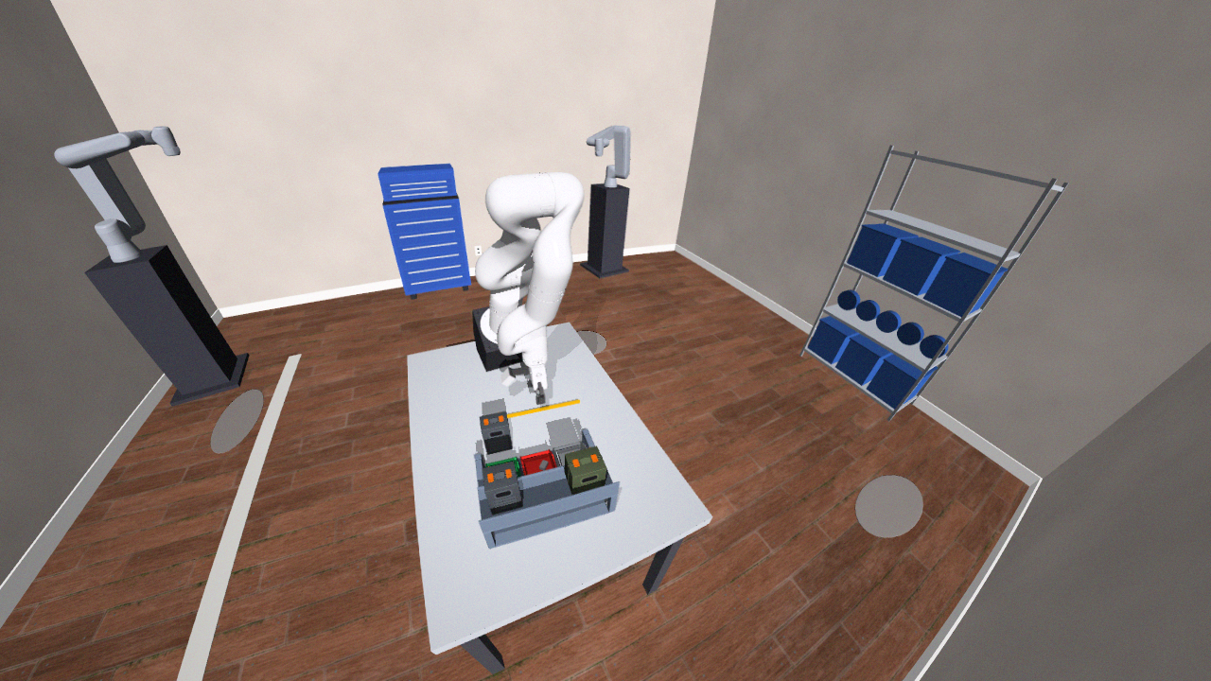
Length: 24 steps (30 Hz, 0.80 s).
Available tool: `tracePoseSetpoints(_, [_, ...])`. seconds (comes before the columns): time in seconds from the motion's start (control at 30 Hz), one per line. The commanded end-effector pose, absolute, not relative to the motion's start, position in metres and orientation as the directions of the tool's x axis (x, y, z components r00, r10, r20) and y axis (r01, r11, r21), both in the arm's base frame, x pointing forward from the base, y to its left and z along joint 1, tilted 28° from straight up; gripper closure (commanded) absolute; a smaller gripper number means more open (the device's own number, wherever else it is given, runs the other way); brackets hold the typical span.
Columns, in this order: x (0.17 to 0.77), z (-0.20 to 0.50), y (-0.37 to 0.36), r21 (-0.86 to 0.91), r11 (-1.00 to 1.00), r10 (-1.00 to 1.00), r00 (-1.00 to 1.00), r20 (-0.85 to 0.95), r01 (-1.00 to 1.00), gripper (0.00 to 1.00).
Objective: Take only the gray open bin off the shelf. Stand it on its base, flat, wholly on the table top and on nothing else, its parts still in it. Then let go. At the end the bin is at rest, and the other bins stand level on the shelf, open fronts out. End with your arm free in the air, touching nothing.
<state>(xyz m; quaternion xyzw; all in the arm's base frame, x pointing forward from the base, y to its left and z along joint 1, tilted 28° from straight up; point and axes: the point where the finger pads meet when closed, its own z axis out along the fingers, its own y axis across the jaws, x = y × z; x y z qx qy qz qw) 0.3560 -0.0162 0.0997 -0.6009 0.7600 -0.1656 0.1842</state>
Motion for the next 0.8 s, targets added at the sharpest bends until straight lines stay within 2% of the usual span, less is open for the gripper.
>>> tracePoseSetpoints(0.0, [0.359, 0.100, -0.016, -0.466, 0.223, -0.974, -0.212, -0.078, -0.856, 0.00])
tracePoseSetpoints(0.23, [0.359, 0.100, -0.016, -0.466, 0.223, -0.974, -0.212, -0.078, -0.856, 0.00])
tracePoseSetpoints(0.4, [0.403, 0.123, -0.012, -0.467, 0.223, -0.974, -0.212, -0.078, -0.856, 0.00])
tracePoseSetpoints(0.77, [0.403, 0.123, -0.012, -0.467, 0.223, -0.974, -0.212, -0.078, -0.856, 0.00])
